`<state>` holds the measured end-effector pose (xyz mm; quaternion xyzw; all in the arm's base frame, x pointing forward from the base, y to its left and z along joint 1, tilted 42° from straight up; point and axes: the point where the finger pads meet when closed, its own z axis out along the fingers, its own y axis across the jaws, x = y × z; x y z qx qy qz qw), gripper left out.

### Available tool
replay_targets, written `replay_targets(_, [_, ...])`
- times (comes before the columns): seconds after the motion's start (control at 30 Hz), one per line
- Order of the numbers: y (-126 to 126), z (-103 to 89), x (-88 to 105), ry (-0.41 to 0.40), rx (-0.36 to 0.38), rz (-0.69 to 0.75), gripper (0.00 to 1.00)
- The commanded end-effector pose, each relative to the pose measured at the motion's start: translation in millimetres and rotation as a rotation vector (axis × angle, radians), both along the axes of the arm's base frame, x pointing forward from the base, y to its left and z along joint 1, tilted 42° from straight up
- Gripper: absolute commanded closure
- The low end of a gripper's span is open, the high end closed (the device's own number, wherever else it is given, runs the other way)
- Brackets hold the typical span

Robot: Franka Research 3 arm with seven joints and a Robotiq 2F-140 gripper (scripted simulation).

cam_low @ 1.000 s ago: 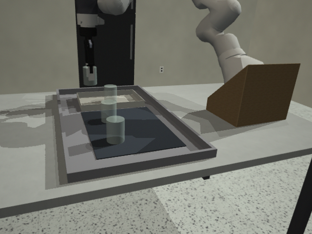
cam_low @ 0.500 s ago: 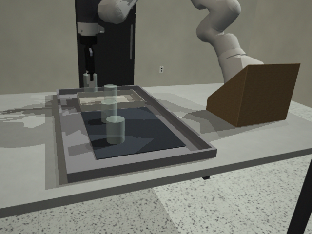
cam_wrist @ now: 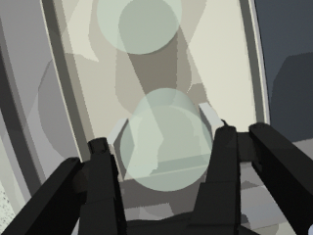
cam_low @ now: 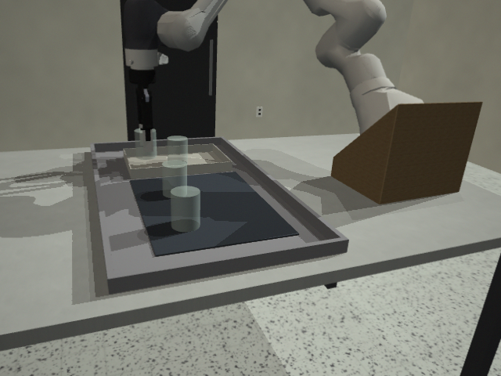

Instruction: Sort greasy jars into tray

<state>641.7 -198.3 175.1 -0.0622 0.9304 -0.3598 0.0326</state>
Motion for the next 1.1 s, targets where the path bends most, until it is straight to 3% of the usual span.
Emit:
replay_targets(0.0, [2, 0.4, 4.1, -0.012, 0.004, 0.007, 1.00])
replay_targets(1.07, [-15, -18.1, 7.1, -0.012, 0.004, 0.007, 1.00])
